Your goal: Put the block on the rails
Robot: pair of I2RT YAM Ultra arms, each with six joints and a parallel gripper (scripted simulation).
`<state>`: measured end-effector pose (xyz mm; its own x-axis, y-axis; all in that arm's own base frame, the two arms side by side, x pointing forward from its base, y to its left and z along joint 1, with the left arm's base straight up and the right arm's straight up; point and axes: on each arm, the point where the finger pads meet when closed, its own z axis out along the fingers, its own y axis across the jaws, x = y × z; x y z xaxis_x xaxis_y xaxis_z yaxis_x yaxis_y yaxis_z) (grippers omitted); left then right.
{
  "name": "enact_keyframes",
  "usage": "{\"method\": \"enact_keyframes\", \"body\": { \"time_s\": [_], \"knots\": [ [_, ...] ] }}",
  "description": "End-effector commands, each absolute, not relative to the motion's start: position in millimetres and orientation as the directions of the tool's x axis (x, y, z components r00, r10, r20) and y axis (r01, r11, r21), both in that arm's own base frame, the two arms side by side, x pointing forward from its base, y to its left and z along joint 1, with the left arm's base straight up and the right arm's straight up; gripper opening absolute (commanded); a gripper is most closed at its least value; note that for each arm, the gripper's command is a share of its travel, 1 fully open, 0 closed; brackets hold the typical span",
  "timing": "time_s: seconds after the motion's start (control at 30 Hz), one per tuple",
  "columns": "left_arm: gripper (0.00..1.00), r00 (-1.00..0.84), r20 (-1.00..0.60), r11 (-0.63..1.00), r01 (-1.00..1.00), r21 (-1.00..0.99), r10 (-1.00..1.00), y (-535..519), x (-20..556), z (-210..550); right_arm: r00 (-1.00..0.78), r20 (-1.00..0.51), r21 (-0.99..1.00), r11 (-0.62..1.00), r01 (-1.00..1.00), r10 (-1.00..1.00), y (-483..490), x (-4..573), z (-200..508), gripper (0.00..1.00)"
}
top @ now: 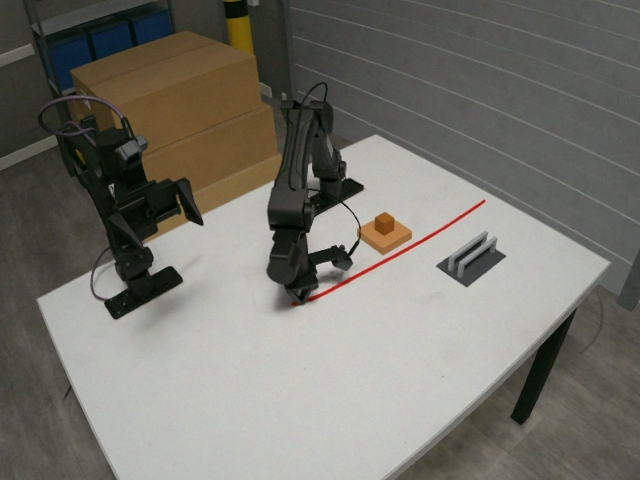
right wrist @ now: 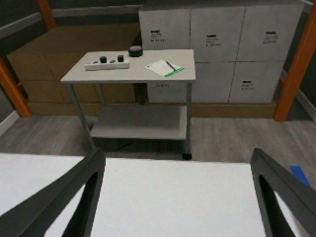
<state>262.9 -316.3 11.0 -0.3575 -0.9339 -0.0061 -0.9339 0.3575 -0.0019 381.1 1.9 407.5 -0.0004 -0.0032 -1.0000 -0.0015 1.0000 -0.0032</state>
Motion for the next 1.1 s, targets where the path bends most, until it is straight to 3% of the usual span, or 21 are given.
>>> {"method": "enact_keyframes", "body": {
  "time_s": [0.0, 1.07],
  "knots": [
    [0.09, -0.365, -0.008, 0.365, -0.931, -0.022, -0.931, -323.9, 263.7, 18.4, 0.018, -1.0, -0.013, 1.0, -0.013, -0.013, 3.8, 374.2, 415.5, 1.0],
    [0.09, -0.364, -0.007, 0.364, -0.931, -0.028, -0.931, -323.7, 264.5, 21.8, 0.018, -1.0, -0.013, 1.0, -0.013, -0.013, 3.8, 374.2, 415.5, 1.0]
  ]
}}
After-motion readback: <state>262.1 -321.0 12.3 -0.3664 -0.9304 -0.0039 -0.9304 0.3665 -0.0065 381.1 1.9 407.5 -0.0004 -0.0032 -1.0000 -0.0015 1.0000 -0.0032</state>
